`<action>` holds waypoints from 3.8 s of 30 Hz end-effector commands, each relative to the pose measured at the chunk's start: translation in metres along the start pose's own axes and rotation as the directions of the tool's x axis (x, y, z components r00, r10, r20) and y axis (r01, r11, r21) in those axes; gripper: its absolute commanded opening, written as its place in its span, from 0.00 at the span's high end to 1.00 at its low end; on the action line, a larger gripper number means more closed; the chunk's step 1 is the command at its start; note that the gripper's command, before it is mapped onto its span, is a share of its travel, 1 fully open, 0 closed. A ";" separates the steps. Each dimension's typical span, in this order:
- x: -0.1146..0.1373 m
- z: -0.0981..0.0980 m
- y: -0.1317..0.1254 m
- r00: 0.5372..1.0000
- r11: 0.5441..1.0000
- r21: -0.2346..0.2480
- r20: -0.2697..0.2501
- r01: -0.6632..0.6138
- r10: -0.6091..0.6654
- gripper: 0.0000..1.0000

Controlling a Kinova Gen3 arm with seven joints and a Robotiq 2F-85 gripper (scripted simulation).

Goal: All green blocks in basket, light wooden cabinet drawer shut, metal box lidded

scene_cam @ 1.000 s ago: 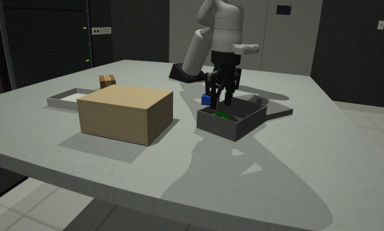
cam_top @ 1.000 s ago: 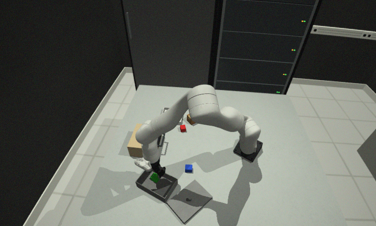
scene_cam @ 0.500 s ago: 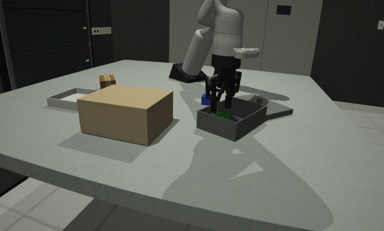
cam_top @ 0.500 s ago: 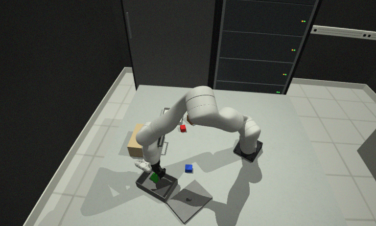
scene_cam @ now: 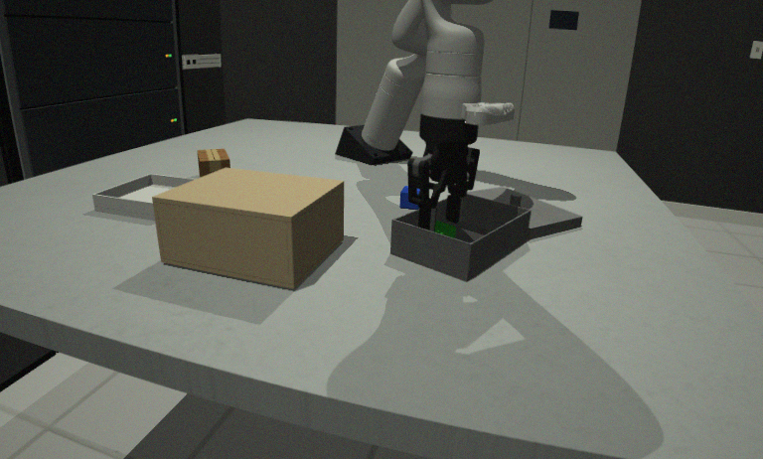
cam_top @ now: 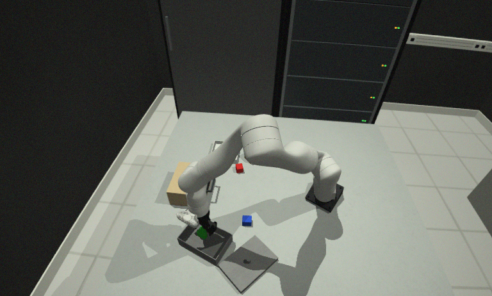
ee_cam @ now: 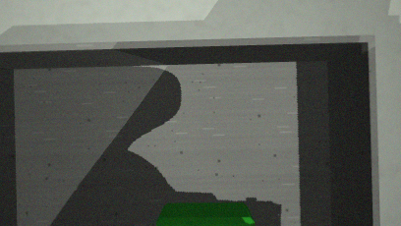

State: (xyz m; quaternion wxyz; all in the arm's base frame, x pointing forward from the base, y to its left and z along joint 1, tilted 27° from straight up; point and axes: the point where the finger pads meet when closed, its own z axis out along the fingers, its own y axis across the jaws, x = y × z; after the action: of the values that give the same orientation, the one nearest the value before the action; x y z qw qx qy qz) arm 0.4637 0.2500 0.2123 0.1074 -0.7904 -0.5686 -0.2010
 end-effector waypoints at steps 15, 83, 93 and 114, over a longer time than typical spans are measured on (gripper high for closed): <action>0.000 0.005 0.002 1.000 1.000 -0.006 -0.005 -0.003 0.003 0.30; 0.000 0.005 0.002 1.000 1.000 -0.005 -0.004 -0.003 0.003 0.90; 0.000 0.005 0.002 1.000 1.000 -0.005 -0.004 -0.003 0.003 0.90; 0.001 -0.039 0.000 1.000 1.000 0.003 -0.005 0.000 0.000 0.90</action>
State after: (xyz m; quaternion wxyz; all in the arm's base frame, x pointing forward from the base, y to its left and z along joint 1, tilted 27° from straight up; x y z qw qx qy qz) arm 0.4582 0.2379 0.2328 0.1099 -0.7914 -0.5675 -0.1987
